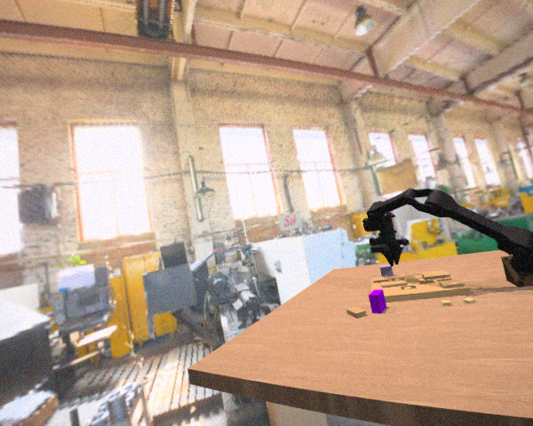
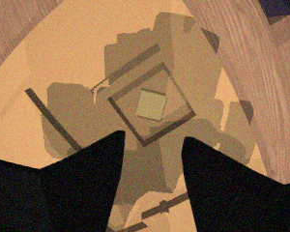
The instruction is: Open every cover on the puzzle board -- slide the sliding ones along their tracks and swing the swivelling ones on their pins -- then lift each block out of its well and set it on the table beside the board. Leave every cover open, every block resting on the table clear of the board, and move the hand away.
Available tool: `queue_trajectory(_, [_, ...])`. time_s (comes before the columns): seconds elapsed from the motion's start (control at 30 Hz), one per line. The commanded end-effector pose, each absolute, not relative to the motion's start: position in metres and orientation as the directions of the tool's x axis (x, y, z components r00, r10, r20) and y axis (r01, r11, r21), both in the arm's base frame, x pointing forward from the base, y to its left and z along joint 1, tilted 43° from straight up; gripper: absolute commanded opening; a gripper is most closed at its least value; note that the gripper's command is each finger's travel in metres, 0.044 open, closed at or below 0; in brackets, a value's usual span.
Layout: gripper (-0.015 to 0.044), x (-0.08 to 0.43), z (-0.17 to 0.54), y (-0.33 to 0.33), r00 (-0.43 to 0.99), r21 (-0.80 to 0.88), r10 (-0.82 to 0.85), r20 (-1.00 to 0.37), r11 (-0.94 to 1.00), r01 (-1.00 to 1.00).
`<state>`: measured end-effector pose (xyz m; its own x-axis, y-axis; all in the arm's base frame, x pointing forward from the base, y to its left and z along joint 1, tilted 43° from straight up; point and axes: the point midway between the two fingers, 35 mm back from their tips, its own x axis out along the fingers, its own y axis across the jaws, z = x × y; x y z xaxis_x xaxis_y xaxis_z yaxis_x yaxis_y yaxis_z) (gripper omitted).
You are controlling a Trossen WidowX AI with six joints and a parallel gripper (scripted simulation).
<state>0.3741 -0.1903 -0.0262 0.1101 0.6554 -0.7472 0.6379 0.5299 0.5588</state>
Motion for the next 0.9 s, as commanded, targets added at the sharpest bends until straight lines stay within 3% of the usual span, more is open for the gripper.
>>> queue_trajectory(0.0, [0.0144,0.374,-0.030,-0.188,0.107,0.552,0.653,-0.750,0.528,0.645])
queue_trajectory(0.87, [0.0144,0.378,-0.051,-0.169,0.107,0.553,0.654,-0.749,0.528,0.644])
